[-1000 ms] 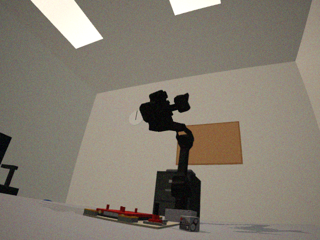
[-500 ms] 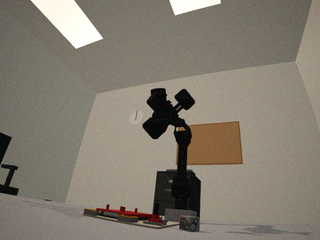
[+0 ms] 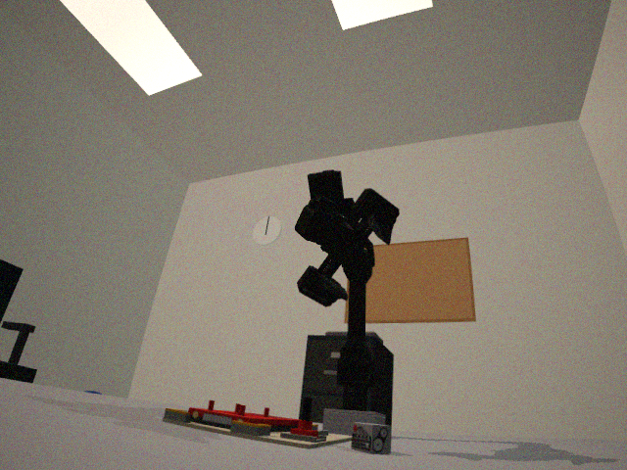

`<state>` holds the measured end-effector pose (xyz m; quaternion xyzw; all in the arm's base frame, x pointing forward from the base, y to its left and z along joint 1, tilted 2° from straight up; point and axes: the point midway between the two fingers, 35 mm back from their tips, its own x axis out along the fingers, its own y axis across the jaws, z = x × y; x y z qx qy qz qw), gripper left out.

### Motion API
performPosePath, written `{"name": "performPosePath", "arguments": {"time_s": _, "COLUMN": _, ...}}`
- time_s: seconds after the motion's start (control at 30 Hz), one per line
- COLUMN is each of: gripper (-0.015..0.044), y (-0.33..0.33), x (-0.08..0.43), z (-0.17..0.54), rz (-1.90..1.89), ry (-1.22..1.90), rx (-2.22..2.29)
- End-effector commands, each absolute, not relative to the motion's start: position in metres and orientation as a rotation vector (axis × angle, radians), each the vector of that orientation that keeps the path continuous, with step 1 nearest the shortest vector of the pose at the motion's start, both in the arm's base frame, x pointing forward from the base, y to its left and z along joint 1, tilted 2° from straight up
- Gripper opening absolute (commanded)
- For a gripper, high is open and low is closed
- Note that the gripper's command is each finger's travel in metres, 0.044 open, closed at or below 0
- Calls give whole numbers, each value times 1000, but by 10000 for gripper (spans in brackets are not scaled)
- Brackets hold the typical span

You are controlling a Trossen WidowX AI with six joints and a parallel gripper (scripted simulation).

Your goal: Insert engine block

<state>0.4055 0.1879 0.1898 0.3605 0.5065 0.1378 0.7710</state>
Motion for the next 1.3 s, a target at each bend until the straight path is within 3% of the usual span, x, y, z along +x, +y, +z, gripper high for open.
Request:
{"name": "performPosePath", "arguments": {"time_s": 0.0, "gripper": 440, "y": 191, "x": 400, "z": 173, "rz": 181, "ry": 1189, "rx": 772}}
{"name": "performPosePath", "arguments": {"time_s": 0.73, "gripper": 440, "y": 186, "x": 339, "z": 113, "rz": -453, "ry": 1516, "rx": 473}}
{"name": "performPosePath", "arguments": {"time_s": 0.97, "gripper": 440, "y": 186, "x": 338, "z": 110, "rz": -470, "ry": 1521, "rx": 459}}
{"name": "performPosePath", "arguments": {"time_s": 1.27, "gripper": 440, "y": 185, "x": 337, "z": 47, "rz": -470, "ry": 1521, "rx": 459}}
